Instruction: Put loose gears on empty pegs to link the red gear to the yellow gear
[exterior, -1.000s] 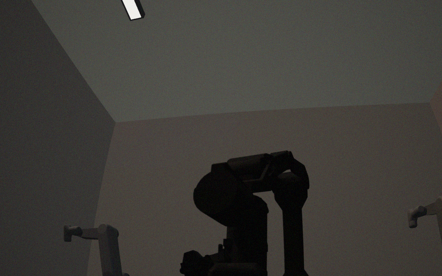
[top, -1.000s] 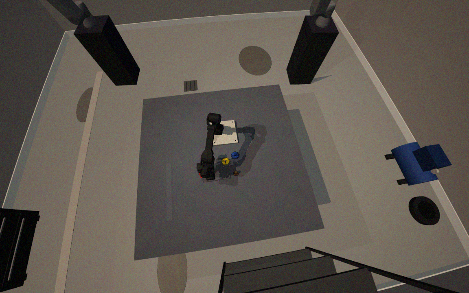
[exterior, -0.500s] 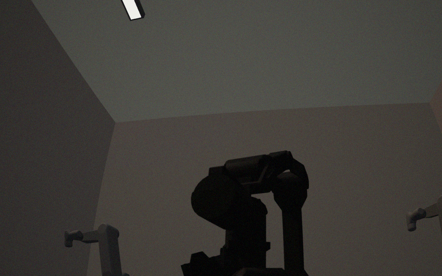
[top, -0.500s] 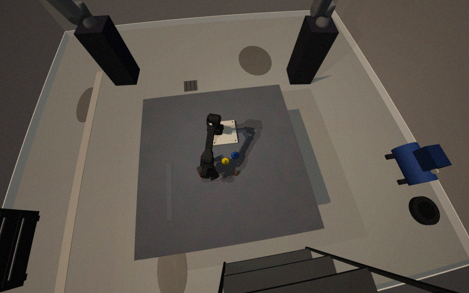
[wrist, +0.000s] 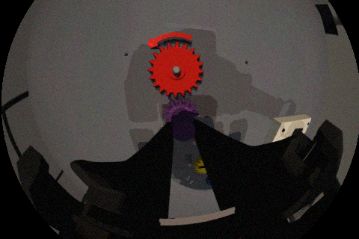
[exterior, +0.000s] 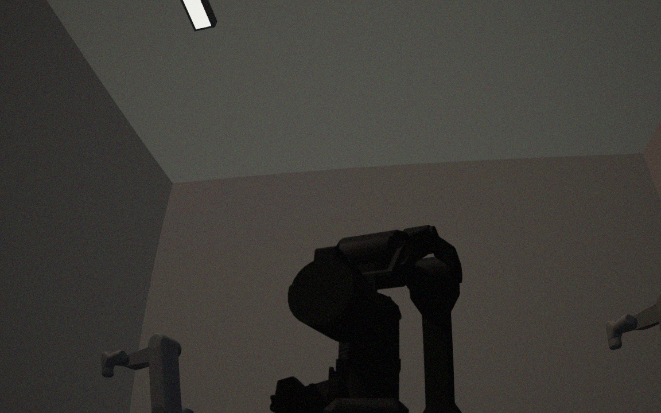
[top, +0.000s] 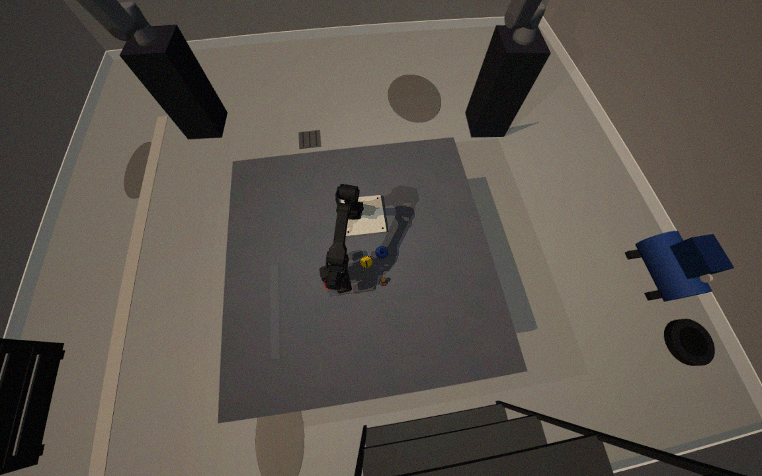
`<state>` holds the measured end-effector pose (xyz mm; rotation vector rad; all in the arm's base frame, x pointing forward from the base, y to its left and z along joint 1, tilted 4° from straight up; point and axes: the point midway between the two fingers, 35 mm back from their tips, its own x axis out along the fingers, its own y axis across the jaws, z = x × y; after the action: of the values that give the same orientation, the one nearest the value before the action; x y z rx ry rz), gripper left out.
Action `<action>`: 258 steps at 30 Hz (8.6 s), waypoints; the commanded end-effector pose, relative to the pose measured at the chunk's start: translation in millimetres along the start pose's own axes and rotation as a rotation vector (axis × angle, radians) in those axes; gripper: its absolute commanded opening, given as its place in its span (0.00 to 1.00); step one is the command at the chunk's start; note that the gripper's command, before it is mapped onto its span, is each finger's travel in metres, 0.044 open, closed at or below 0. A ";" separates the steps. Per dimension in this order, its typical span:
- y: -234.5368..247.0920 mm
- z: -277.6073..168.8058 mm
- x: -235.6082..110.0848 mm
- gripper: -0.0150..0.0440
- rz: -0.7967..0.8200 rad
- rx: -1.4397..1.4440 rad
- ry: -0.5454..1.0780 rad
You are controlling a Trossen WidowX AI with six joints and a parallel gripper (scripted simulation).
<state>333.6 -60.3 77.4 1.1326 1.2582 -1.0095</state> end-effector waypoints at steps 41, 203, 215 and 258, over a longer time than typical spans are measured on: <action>0.0 -1.5 8.8 0.25 -0.002 -0.158 0.005; -89.4 -208.8 23.6 0.37 -0.006 -0.261 0.022; -86.3 -209.7 12.3 0.25 -0.006 -0.261 0.022; -81.4 -210.1 -81.2 0.25 0.000 -0.270 0.023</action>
<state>210.2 129.2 150.3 0.9349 1.3719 -0.8051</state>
